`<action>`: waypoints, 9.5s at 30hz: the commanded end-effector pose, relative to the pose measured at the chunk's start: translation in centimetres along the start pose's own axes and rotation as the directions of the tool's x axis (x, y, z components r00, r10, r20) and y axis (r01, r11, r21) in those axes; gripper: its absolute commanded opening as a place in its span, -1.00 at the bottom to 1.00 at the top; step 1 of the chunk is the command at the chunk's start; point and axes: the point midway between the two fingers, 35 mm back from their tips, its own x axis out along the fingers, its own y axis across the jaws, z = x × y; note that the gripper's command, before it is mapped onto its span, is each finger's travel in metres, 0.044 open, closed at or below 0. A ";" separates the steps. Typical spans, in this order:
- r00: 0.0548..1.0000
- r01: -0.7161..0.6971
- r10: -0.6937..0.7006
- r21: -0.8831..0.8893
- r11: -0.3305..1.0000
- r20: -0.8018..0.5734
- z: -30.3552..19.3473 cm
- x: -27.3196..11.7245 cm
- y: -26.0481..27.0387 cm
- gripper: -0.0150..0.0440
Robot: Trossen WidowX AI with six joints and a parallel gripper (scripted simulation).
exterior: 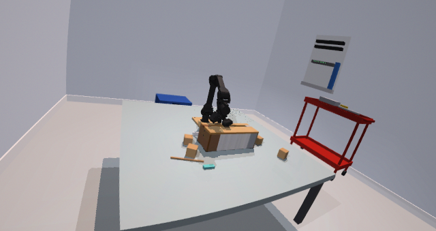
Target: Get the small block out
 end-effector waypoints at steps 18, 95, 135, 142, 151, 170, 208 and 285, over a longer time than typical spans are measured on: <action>1.000 -0.005 0.005 -0.003 1.000 -0.009 -5.3 1.8 0.1 0.86; 0.949 0.302 0.247 -0.339 -0.891 0.197 -18.4 -1.4 -2.1 0.47; 0.869 -0.309 0.406 0.951 -0.003 0.284 -20.3 -1.4 -4.5 0.47; 0.869 -0.309 0.406 0.951 -0.003 0.284 -20.3 -1.2 -4.5 0.47; 0.868 -0.309 0.407 0.951 -0.003 0.284 -17.5 7.6 -4.3 0.47; 0.868 -0.309 0.407 0.951 -0.003 0.284 -16.8 10.0 -4.1 0.47; 0.868 -0.309 0.407 0.951 -0.005 0.284 -16.2 11.9 -4.1 -0.49; 0.905 -0.275 0.423 0.830 0.486 0.052 -16.4 -3.6 -5.9 -0.49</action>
